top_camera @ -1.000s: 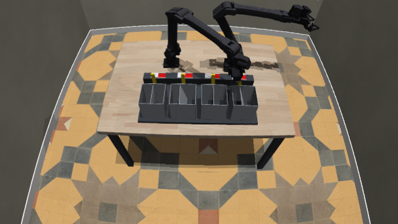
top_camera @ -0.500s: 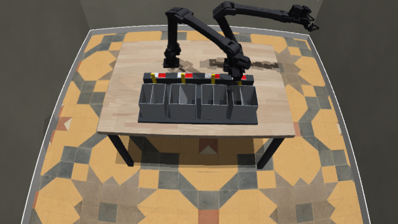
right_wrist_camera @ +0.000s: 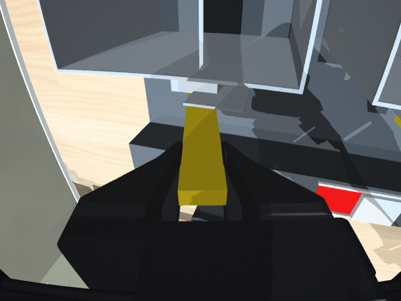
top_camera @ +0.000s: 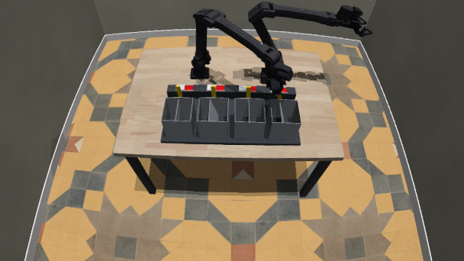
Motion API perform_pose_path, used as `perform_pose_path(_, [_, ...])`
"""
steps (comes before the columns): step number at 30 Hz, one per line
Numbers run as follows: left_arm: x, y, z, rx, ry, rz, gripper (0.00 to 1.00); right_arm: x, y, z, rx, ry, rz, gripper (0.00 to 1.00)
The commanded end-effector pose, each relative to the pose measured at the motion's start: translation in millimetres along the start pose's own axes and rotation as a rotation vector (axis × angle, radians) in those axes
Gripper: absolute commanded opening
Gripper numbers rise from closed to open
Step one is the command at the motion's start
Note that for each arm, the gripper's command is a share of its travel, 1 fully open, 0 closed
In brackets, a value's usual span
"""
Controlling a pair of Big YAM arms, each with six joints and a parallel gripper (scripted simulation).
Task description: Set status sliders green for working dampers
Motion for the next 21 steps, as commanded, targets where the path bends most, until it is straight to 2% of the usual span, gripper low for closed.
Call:
perform_pose_path(1, [42.9,-13.5,-2.7,-0.024,-0.081,0.009,1.0,9.7,23.3,11.2,0.011,-0.026,0.012,0.17])
perform_pose_path(21, [42.9,-13.5,-2.7,-0.024,-0.081,0.009,1.0,11.5,38.1,8.4,-0.119,0.001,0.009,0.17])
Point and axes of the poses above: on each arm, the point where the finger pads meet when closed, its own z axis back along the fingers, its own y axis across the jaws, x = y × z, the point moved 2 cm from there along z, back along the fingers, and after that the axes turned 12 degrees about z, right-handed, at the moved point
